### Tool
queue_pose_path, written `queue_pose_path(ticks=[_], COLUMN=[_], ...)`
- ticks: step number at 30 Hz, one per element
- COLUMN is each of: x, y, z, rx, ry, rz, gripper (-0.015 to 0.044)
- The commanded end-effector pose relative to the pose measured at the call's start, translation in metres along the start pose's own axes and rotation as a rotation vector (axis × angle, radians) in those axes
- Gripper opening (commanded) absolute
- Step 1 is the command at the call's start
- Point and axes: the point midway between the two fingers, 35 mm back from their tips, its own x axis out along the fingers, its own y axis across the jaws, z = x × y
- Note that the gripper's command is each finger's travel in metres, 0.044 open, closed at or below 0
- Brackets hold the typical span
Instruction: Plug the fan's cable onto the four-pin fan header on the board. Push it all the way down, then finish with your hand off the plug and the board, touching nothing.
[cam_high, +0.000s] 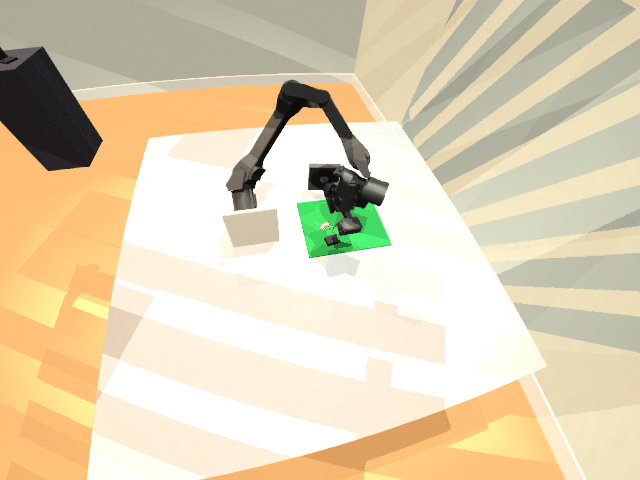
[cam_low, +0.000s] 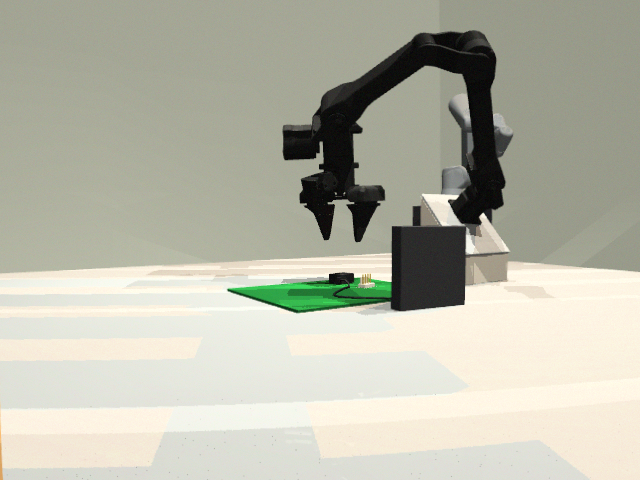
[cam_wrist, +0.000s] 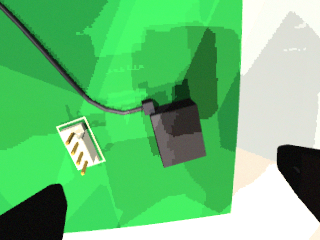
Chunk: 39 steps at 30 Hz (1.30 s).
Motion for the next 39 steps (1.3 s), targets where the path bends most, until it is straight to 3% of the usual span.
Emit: queue_pose_path(ticks=[1,9,18,26,32,39], x=[0.0,0.0,-0.005,-0.005,0.037,0.043], y=[0.0,0.0,-0.011,-0.011,-0.011,-0.011], z=[0.0,0.0,0.007,0.007,0.01,0.01], rx=[0.001,0.0,-0.11,-0.121,-0.121,-0.121], ry=[0.004,0.0,0.334,0.364,0.364,0.364], rz=[-0.002,0.0,-0.028,-0.027,-0.025,-0.025], gripper=[0.044,0.044,0.021,0.021,0.021,0.021])
